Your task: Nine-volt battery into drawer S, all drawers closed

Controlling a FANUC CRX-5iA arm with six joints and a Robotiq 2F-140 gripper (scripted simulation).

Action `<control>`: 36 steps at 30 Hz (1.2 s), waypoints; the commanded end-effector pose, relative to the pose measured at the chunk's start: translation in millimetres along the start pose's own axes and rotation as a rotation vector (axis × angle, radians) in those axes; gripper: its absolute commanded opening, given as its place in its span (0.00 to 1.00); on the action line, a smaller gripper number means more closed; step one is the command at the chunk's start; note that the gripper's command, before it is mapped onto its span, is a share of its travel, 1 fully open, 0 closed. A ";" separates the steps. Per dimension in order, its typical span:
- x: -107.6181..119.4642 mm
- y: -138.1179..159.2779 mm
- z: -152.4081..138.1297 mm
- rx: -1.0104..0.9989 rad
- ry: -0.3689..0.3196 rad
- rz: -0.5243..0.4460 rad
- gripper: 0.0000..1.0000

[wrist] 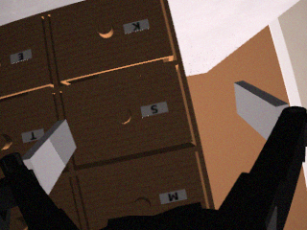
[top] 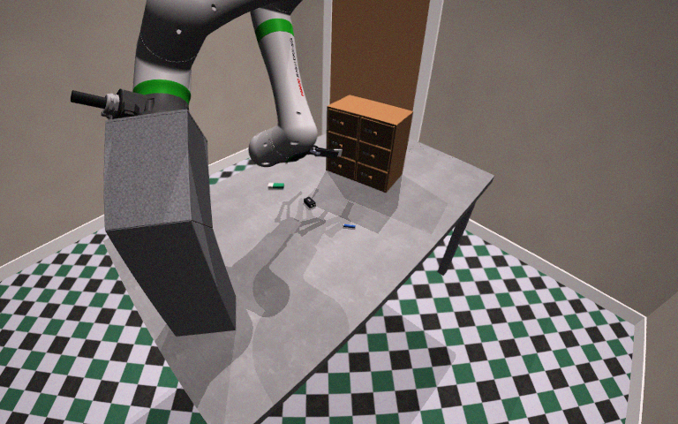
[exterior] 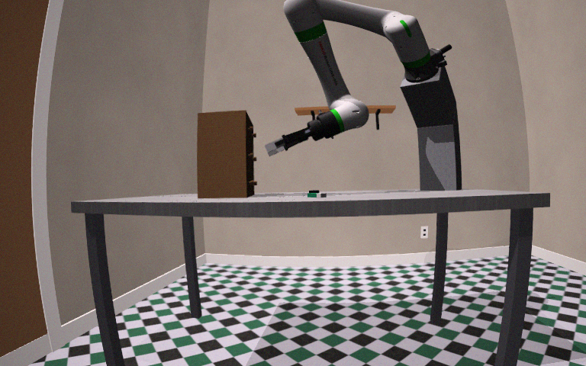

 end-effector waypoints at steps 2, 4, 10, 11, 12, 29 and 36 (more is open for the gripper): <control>5.6 3.2 0.3 0.000 -0.006 0.053 1.00; 9.0 5.3 0.6 0.000 -0.010 0.085 1.00; 21.7 12.6 1.6 -0.001 -0.024 0.203 1.00; 24.0 14.0 1.9 -0.001 -0.027 0.226 1.00; 26.5 15.5 2.0 0.000 -0.030 0.249 1.00; 64.2 37.8 4.8 -0.001 -0.075 0.621 1.00; 74.1 44.0 5.4 0.000 -0.088 0.722 1.00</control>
Point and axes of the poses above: the point where the finger pads meet when closed, its own x axis back along the fingers, its own z axis across the jaws, y = z × x, the point moved 2 cm from there along x, back along the fingers, and after that the axes turned 7 degrees about -x, right-handed, at the moved point
